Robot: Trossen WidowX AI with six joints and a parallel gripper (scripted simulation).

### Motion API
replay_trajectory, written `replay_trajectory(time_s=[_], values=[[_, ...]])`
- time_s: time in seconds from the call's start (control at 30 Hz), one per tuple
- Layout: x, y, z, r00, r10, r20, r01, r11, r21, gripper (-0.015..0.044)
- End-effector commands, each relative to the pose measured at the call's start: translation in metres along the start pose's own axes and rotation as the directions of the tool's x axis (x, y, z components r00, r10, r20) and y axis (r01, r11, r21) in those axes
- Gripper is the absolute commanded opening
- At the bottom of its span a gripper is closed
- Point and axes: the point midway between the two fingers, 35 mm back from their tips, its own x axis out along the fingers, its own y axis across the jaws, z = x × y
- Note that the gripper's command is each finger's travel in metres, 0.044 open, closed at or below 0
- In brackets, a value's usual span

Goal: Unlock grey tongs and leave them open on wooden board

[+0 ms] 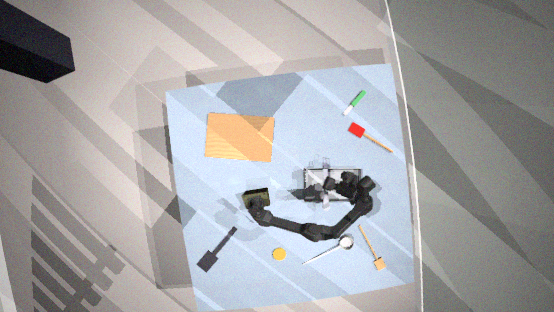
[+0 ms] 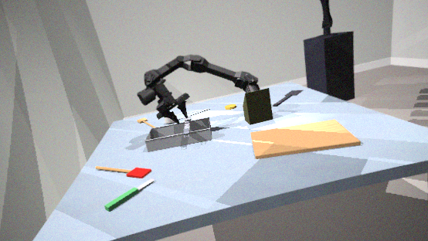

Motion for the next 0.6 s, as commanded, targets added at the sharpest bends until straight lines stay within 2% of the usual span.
replay_trajectory(time_s=[0.0,0.57], values=[[-0.0063,-0.0015,-0.0035,1.000,-0.008,0.000,0.008,0.999,-0.051,0.0260],[-0.0020,-0.0027,0.0045,1.000,-0.011,0.002,0.011,0.998,-0.054,0.0260]])
